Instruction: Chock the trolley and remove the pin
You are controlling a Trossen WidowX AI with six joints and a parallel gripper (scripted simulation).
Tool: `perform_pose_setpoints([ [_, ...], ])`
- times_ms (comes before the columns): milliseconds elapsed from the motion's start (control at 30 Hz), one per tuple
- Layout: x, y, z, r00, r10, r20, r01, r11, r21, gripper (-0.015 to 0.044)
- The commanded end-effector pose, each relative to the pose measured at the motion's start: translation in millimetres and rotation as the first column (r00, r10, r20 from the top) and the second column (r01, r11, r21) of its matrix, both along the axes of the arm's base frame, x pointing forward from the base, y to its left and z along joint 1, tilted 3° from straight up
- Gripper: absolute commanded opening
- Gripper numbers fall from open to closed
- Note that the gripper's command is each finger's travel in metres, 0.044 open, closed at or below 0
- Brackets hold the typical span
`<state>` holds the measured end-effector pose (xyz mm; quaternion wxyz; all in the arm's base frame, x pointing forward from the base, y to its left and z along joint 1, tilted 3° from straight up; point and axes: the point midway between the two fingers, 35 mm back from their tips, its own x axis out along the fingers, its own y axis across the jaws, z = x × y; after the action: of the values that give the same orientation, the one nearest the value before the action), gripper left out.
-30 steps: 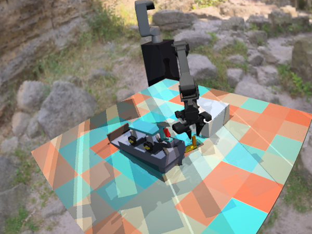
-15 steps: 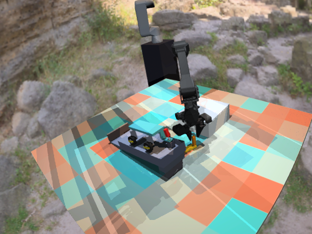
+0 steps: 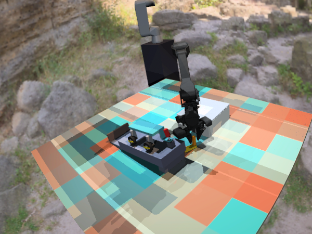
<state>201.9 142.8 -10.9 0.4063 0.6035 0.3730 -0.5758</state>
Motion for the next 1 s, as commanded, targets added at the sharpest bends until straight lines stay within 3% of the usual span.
perform_pose_setpoints([
  [0,-2.9,-3.8,-8.5,1.0,0.003,-0.008,-0.003,1.0,-0.014,0.019],
  [300,-2.9,-4.0,-10.7,1.0,0.003,-0.008,-0.003,1.0,-0.014,0.019],
  [433,-1.3,-1.6,-8.5,1.0,0.0,-0.005,0.0,1.0,-0.004,0.0085],
  [767,-1.4,-1.4,-5.3,1.0,0.0,-0.006,0.0,1.0,-0.006,0.0],
  [967,-6.6,-2.9,17.4,1.0,0.003,-0.008,-0.003,1.0,-0.013,0.0],
])
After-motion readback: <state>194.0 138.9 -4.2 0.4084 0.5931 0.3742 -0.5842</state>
